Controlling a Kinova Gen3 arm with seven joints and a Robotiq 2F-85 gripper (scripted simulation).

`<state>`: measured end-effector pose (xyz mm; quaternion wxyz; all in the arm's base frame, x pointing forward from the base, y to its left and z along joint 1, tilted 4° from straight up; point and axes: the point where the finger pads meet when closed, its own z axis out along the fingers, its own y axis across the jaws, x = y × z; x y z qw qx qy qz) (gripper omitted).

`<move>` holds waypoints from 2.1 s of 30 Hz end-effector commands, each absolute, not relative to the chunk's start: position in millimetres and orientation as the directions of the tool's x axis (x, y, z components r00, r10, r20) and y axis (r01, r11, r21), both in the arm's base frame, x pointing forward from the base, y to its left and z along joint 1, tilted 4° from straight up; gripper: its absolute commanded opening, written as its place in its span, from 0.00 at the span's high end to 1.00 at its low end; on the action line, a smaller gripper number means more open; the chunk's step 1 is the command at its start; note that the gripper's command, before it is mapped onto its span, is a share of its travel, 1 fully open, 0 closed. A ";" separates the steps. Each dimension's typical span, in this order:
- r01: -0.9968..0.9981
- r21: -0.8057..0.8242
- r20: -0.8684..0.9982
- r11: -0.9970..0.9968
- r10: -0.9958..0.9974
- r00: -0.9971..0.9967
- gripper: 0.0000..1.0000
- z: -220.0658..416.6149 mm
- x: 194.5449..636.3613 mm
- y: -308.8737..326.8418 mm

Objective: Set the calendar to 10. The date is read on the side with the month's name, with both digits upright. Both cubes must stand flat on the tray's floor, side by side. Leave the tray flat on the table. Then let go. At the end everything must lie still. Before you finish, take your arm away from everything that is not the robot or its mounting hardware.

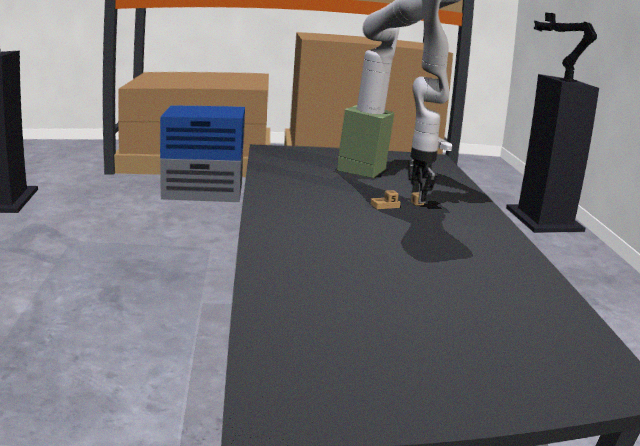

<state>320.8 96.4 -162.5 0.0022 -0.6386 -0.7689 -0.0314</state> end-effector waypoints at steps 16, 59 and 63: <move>0.980 0.052 0.045 0.192 0.980 -0.194 0.54 -163.3 322.6 97.2; 0.980 0.052 0.045 0.192 0.980 -0.194 0.74 -163.3 322.7 97.2; 0.980 0.052 0.045 0.192 0.980 -0.194 0.74 -163.3 322.7 97.2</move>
